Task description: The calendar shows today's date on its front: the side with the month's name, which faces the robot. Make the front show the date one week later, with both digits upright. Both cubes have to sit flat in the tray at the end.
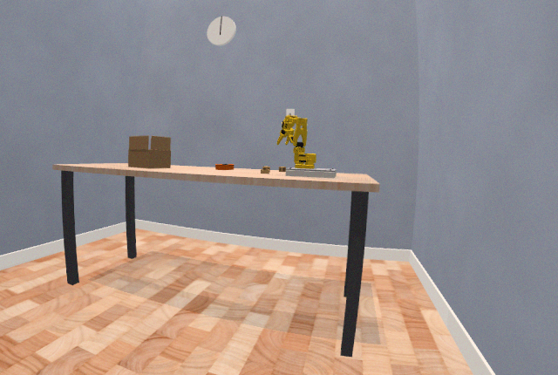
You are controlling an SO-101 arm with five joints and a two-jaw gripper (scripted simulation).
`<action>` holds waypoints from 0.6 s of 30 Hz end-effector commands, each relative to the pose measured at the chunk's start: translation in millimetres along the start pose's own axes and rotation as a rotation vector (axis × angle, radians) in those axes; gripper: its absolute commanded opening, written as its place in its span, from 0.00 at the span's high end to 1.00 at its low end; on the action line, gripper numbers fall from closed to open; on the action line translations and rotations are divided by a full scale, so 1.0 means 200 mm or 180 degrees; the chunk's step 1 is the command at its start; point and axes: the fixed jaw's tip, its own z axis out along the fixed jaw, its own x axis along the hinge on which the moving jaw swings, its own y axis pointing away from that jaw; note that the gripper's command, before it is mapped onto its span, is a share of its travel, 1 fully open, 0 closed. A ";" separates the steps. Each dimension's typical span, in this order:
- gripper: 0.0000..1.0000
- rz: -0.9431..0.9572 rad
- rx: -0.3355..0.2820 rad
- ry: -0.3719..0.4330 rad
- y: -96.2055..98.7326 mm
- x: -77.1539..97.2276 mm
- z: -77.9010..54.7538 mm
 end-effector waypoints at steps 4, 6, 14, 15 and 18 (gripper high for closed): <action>0.65 -0.0011 0.0028 -0.0119 0.01 -0.01 0.05; 0.65 -0.0011 0.0062 -0.0235 0.00 -0.03 0.09; 0.65 -0.0010 0.0214 -0.0749 -0.03 -0.13 0.24; 0.65 -0.0010 0.0242 -0.0844 -0.04 -0.16 0.26; 0.65 -0.0010 0.0322 -0.1113 -0.06 -0.22 0.33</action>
